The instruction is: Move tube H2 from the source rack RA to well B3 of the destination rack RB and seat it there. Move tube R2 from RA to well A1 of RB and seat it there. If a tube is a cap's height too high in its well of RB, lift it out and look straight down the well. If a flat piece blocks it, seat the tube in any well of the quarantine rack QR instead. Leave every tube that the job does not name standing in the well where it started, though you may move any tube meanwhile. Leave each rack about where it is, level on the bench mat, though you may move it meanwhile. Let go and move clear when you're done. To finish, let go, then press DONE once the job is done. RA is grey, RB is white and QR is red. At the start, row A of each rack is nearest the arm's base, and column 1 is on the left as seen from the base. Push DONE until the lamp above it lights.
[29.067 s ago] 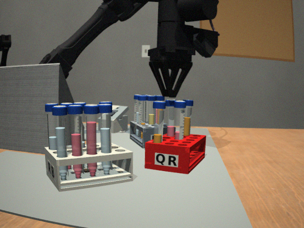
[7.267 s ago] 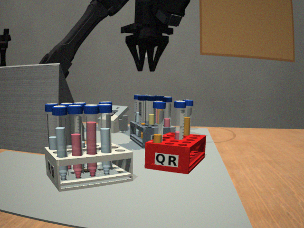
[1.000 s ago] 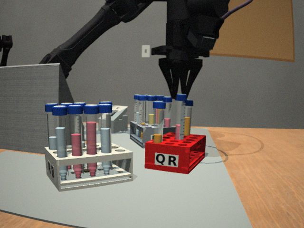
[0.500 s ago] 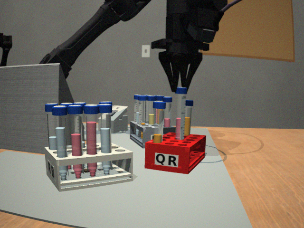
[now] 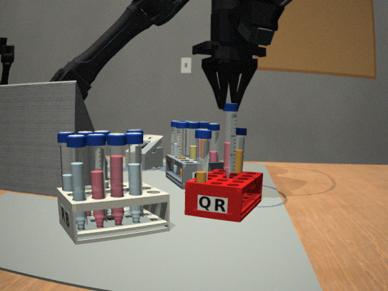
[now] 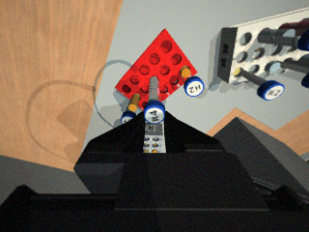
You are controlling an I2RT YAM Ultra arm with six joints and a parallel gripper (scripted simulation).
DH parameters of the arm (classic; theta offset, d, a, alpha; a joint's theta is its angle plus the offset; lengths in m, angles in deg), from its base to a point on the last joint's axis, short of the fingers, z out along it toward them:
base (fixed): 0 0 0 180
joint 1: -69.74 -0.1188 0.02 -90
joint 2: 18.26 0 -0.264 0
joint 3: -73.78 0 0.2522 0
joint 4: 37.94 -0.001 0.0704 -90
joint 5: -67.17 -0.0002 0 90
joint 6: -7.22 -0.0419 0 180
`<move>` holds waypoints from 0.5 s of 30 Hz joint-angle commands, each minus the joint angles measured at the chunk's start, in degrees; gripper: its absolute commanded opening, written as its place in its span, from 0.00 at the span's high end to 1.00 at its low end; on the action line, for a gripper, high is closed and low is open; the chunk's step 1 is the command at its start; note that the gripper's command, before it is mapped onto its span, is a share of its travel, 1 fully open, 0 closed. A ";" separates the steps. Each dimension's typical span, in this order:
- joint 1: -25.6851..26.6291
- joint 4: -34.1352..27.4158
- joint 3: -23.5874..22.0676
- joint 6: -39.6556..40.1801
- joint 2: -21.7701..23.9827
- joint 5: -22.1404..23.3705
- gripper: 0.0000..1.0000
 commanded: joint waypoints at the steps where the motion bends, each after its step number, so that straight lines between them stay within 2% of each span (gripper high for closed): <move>1: 1.68 -1.78 2.07 0.68 0.15 -0.94 1.00; 14: 2.72 -4.40 4.30 1.83 -0.90 -1.41 1.00; 15: 2.77 -4.65 4.56 1.88 0.25 -1.46 1.00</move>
